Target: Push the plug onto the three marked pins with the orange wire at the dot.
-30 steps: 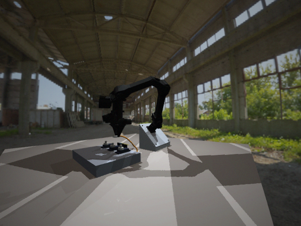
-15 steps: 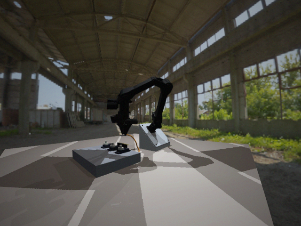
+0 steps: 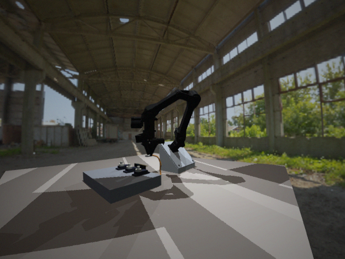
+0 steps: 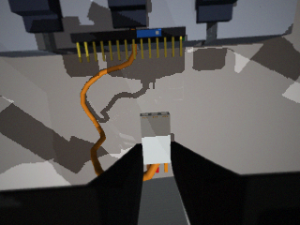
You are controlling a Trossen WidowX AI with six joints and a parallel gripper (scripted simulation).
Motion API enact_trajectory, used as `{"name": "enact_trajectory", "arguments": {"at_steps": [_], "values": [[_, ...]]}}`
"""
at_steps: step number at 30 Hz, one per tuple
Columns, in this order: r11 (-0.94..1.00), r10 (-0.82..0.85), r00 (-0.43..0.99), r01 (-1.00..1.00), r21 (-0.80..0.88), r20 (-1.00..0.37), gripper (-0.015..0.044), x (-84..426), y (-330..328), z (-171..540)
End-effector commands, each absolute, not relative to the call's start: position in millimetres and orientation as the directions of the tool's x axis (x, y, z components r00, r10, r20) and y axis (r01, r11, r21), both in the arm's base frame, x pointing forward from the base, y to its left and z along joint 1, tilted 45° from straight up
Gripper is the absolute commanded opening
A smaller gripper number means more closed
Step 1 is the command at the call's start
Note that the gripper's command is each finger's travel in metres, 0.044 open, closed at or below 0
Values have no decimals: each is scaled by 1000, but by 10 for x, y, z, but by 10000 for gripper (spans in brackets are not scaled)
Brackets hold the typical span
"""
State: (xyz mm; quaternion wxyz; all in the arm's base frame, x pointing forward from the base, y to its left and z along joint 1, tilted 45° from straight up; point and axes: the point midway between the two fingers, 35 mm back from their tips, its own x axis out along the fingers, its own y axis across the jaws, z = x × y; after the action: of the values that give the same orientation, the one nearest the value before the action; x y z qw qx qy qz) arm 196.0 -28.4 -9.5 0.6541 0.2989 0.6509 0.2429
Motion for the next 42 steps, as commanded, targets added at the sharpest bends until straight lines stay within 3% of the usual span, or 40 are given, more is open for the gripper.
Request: {"name": "enact_trajectory", "arguments": {"at_steps": [1,42], "values": [[708,703,33,62,704,-710,0,1945,-235,-154],[706,705,36,60,706,-708,0,2397,-34,-371]]}}
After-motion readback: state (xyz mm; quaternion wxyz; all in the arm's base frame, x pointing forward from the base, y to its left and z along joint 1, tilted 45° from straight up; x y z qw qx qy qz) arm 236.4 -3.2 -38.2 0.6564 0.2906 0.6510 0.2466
